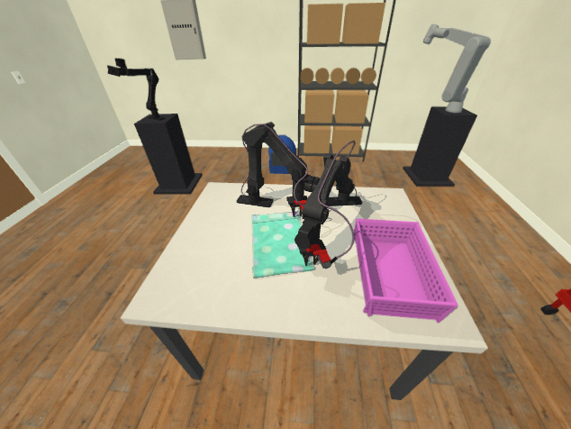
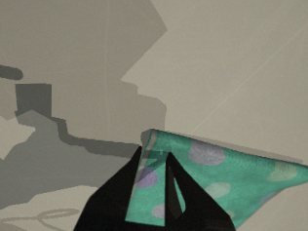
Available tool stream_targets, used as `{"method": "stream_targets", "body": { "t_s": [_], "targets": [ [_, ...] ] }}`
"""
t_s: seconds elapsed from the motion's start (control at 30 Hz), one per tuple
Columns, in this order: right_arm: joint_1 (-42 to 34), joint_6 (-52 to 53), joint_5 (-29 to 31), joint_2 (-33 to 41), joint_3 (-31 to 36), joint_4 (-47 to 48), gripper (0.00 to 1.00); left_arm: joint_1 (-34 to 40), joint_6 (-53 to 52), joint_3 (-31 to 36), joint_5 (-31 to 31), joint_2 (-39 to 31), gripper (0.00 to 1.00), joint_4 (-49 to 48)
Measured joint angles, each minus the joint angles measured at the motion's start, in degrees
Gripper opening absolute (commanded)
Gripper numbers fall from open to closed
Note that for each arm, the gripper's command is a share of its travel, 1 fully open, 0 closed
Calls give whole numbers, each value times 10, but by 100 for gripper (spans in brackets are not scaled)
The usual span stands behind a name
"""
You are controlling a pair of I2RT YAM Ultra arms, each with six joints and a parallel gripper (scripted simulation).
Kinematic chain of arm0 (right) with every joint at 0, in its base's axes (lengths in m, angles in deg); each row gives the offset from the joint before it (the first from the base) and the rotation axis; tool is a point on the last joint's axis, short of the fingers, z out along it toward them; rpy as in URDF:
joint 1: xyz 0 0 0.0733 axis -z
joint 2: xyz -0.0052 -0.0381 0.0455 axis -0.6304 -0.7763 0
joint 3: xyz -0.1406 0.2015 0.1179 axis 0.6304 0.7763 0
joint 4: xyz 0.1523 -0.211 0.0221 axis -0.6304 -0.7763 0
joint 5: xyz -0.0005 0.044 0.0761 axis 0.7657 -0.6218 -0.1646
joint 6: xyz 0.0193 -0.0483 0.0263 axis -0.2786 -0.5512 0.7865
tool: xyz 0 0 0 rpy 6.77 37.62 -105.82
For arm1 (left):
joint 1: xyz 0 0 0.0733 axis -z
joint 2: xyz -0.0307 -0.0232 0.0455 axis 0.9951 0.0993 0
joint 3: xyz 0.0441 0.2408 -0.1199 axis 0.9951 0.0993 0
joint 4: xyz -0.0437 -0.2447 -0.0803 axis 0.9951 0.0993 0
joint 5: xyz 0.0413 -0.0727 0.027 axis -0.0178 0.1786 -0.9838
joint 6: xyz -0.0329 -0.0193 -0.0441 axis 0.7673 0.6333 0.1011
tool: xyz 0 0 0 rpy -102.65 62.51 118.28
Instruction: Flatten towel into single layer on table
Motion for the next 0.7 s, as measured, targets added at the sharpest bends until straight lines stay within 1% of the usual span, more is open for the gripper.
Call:
{"method": "stream_targets", "body": {
  "t_s": [0.27, 0.3, 0.43, 0.47, 0.53, 0.57, 0.63, 0.67, 0.7],
  "targets": [
    [0, 0, 1, 0, 2, 3, 34, 2, 3, 0, -3, 0, 34, -1],
    [0, 0, 1, 0, 2, 3, 34, 2, 3, 0, -3, 0, 27, -1],
    [0, 0, 1, 0, 2, 3, 34, 4, 3, 0, -2, 0, 27, -5],
    [0, 0, 1, 0, 2, 3, 24, 4, 3, 0, -2, 0, 19, -5],
    [0, 0, 5, 0, 2, 0, 24, 4, 5, -3, 0, 1, 19, -6],
    [0, 0, 7, 0, 2, -1, 15, 6, 5, -4, -1, 2, 11, -6],
    [3, -2, 8, 2, 3, -1, 15, 9, 7, -8, -1, 4, 11, -8],
    [5, -3, 7, 3, 4, -1, 5, 10, 7, -9, -2, 5, 2, -8],
    [6, -4, 7, 4, 5, -1, 5, 11, 8, -10, -3, 6, 2, -8]
  ]
}}
